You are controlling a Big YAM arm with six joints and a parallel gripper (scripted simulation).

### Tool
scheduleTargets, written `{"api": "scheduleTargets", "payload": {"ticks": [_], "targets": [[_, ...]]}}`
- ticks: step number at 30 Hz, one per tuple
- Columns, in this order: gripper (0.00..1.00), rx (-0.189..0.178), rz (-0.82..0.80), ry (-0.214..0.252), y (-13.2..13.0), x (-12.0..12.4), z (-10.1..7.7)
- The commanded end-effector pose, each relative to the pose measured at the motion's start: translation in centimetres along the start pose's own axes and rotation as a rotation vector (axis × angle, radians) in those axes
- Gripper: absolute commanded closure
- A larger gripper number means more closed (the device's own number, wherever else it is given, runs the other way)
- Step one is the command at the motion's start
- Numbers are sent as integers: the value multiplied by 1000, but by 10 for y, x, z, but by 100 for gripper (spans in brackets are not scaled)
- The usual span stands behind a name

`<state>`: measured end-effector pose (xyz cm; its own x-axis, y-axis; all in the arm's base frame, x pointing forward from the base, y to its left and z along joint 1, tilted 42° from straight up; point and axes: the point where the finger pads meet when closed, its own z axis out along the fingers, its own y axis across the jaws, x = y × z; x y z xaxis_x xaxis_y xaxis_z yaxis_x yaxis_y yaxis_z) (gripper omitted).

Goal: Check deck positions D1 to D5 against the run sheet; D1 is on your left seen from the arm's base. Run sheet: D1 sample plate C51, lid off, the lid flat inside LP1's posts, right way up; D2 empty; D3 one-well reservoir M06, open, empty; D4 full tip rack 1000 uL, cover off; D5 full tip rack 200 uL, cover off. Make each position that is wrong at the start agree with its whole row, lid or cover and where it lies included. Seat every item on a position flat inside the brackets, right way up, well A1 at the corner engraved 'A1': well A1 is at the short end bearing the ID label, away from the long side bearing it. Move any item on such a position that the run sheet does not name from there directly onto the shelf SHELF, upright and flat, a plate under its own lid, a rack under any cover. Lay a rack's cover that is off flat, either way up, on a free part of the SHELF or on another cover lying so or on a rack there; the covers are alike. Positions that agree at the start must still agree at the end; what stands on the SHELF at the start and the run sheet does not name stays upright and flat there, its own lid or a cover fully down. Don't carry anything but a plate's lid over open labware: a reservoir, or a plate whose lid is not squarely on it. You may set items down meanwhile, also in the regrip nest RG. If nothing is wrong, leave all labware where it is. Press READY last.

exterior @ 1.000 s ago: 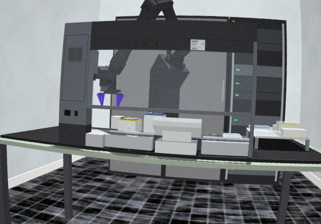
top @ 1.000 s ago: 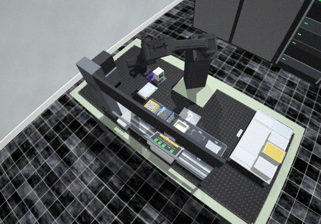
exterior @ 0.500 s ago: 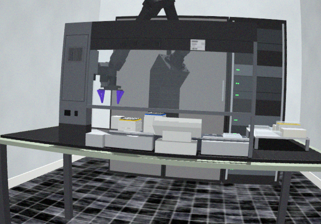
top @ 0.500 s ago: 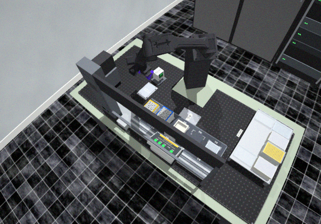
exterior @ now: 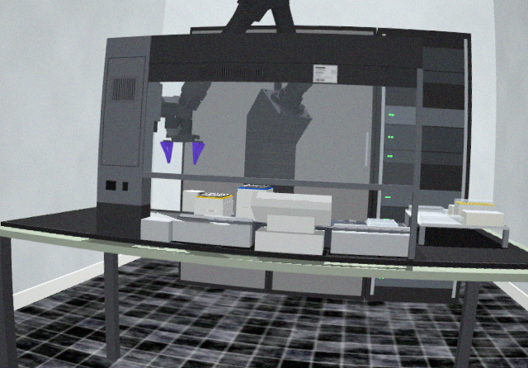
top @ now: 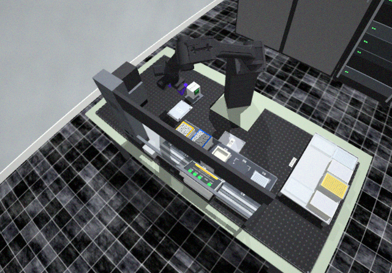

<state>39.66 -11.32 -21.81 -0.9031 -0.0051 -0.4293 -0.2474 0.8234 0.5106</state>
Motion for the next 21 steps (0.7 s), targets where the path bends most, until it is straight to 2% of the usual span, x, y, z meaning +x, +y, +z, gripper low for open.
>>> {"api": "scheduleTargets", "payload": {"ticks": [1, 6, 7, 11, 12, 14, 17, 19, 21], "targets": [[0, 15, -12, -23, -5, -6, -19], [0, 10, -20, -18, -2, -7, -20], [0, -12, -19, 7, 5, 4, -5], [0, -9, -20, 5, 3, 3, -5], [100, 15, 30, -23, -5, -5, -28], [100, 15, 69, -23, -5, -3, -35], [100, 17, 125, -27, -7, -5, -35], [100, 3, 136, -8, 1, -6, -20], [100, -2, 183, -1, 2, -2, -17]]}}
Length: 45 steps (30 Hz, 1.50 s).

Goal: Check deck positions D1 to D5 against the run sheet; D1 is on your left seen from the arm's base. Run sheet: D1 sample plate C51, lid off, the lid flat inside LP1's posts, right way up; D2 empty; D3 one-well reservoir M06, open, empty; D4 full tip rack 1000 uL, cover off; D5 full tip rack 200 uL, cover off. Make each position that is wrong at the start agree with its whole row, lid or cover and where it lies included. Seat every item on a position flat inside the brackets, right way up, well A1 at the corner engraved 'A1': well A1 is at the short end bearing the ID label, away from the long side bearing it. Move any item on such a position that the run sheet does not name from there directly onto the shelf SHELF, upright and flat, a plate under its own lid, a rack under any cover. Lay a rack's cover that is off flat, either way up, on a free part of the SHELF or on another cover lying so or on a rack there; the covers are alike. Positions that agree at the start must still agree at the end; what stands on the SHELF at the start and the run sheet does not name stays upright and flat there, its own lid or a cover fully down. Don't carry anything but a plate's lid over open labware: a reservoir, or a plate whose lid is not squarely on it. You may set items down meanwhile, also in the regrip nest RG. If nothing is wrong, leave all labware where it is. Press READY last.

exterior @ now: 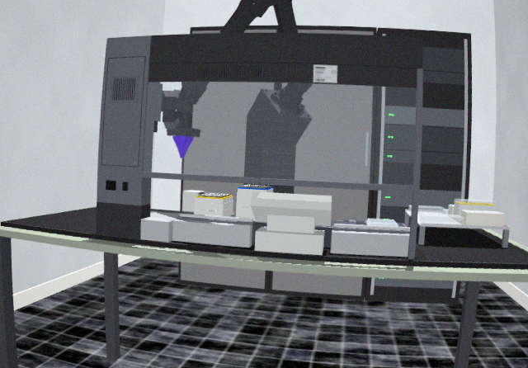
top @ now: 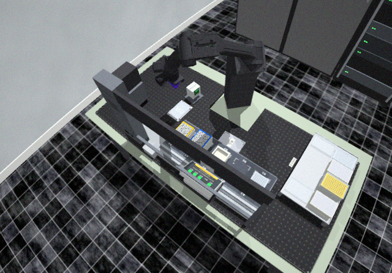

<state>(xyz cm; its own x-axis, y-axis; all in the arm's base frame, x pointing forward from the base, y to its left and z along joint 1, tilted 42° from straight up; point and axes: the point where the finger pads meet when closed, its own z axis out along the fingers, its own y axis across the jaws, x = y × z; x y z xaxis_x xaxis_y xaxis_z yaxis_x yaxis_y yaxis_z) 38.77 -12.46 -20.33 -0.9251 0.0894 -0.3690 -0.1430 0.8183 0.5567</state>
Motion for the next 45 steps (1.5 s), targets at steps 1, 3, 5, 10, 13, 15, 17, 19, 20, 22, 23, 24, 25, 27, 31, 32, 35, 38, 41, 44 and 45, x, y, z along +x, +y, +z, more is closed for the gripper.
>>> {"api": "scheduleTargets", "payload": {"ticks": [1, 3, 5, 10, 13, 15, 17, 19, 20, 22, 23, 24, 25, 27, 31, 32, 35, 38, 41, 44, 45], "targets": [[100, -1, 69, 0, 2, -3, 3], [100, 6, 102, -13, -4, -3, -2], [100, 6, 143, -14, -5, -3, -3], [100, 6, 243, -14, -5, -3, -3], [100, 6, 303, -14, -5, -3, -3], [100, 5, 343, -14, -5, -3, -3], [100, 5, 383, -14, -5, -3, -3], [100, 5, 383, -14, -5, -3, -3], [100, 5, 403, -15, -5, -3, -3], [100, 5, 443, -15, -5, -3, -3], [100, 5, 463, -15, -5, -3, -3], [100, 5, 483, -15, -5, -3, -3], [100, 5, 503, -15, -5, -3, -3], [100, 4, 543, -15, -5, -3, -3], [100, 4, 623, -15, -5, -3, -3], [100, 4, 643, -15, -5, -3, -3], [100, 4, 683, -15, -5, -3, -3], [100, 4, 712, -15, -5, -3, -3], [100, 7, 764, -27, -6, -1, -23], [100, 7, 824, -27, -6, 0, -25], [100, 8, 841, -30, -6, -1, -25]]}}
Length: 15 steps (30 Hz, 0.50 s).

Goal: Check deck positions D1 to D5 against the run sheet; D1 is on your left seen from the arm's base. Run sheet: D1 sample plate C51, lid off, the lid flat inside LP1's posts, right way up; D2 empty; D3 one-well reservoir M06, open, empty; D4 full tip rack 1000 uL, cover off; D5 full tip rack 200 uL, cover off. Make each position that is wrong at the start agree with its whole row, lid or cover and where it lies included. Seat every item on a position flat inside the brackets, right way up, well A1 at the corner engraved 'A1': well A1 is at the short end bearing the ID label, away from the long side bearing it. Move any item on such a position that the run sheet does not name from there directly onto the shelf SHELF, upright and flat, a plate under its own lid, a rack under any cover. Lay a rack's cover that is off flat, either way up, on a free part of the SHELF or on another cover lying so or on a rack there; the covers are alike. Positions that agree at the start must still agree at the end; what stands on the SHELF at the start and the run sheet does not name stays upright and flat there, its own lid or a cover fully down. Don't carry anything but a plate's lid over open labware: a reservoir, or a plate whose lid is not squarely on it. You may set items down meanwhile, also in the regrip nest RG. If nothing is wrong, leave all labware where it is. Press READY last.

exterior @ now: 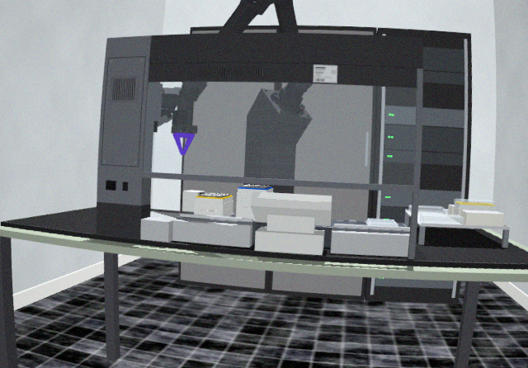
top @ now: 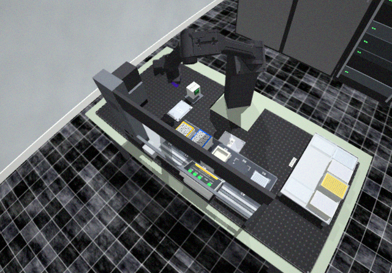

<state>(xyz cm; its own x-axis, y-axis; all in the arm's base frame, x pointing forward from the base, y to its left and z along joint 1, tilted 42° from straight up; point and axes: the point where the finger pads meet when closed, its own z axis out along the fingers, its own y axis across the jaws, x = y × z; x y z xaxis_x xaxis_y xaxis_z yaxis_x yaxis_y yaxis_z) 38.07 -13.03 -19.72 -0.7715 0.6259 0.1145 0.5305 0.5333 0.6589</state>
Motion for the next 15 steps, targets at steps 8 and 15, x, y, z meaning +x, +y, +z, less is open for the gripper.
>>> {"api": "scheduleTargets", "payload": {"ticks": [8, 15], "targets": [[100, 0, 196, -9, -1, -3, -3], [100, 0, 338, -11, -2, -3, -3]]}}
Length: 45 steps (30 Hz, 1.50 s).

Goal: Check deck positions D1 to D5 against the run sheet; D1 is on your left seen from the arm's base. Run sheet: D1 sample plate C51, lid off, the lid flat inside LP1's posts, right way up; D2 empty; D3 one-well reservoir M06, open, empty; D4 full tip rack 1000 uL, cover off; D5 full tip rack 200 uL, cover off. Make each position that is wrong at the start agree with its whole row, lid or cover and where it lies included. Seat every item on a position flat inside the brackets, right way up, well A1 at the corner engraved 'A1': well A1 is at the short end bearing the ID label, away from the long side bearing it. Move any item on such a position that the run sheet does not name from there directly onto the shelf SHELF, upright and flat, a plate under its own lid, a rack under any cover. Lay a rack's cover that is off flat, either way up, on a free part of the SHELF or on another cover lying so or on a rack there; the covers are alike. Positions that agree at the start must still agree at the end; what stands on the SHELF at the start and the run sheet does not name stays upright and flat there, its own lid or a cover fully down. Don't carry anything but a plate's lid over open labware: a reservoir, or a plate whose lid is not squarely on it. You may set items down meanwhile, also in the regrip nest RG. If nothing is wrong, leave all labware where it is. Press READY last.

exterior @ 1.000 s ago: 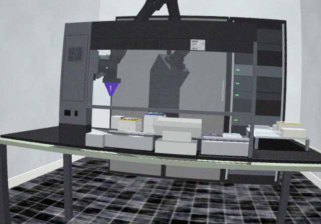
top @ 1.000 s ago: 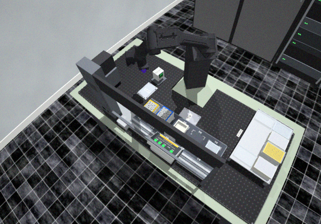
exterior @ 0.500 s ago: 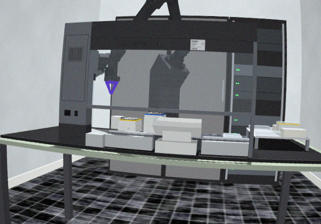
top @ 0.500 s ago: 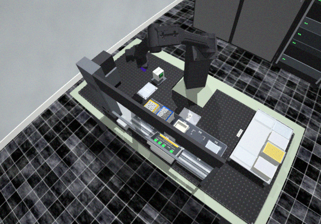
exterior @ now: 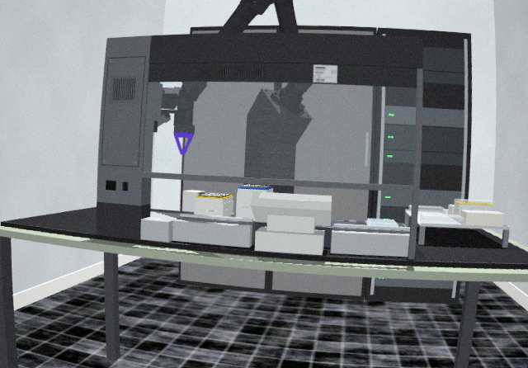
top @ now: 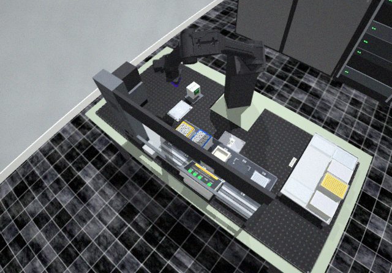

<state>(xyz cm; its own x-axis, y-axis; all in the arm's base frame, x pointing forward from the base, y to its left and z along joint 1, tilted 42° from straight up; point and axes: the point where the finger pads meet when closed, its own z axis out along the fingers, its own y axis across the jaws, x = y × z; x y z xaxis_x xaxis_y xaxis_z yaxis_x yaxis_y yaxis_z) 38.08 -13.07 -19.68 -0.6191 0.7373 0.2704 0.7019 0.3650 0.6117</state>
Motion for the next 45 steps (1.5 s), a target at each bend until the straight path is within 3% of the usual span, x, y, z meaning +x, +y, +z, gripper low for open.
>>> {"api": "scheduleTargets", "payload": {"ticks": [1, 24, 28, 29, 42, 45], "targets": [[100, -1, 113, -9, -2, -3, -3], [100, -2, 533, -9, -2, -3, -3], [100, -2, 542, -9, -2, -3, -3], [100, -8, 508, -18, 12, 1, -4], [100, -10, 510, -13, 36, 63, -3], [100, -10, 511, -13, 38, 68, -3]]}}
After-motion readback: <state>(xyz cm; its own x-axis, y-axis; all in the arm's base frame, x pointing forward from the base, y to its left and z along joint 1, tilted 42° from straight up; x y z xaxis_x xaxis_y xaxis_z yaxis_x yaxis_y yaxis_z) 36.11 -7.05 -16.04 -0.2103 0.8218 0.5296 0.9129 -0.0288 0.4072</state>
